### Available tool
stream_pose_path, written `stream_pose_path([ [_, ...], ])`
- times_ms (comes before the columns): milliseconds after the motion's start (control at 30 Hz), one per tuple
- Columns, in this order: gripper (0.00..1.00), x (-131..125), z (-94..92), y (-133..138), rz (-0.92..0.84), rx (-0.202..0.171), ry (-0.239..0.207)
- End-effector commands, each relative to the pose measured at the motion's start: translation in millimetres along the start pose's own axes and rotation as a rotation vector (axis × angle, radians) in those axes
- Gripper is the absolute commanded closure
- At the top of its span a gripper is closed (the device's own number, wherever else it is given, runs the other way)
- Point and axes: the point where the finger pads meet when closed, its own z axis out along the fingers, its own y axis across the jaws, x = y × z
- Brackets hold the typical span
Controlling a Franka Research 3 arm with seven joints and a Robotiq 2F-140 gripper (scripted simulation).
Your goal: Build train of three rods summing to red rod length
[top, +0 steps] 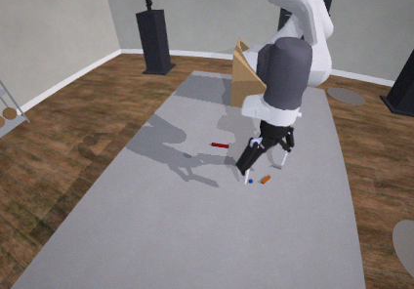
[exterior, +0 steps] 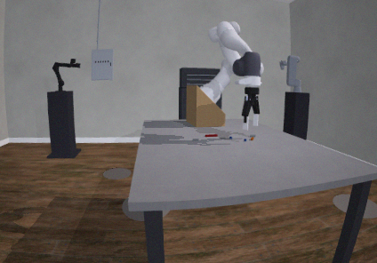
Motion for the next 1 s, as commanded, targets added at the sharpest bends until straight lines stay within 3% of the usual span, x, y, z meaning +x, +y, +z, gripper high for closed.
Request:
stream_pose_path([
  [0, 0.0, 0.5, 0.0, 0.8, -0.004, -0.002, 0.002],
  [100, 0.0, 2.2, 0.9, 1.2, 0.032, -0.004, 0.004],
  [200, 0.0, 9.6, 4.2, 2.5, 0.195, -0.01, 0.015],
  [967, 0.0, 28.3, 10.4, 5.0, 0.663, -0.015, 0.04],
])
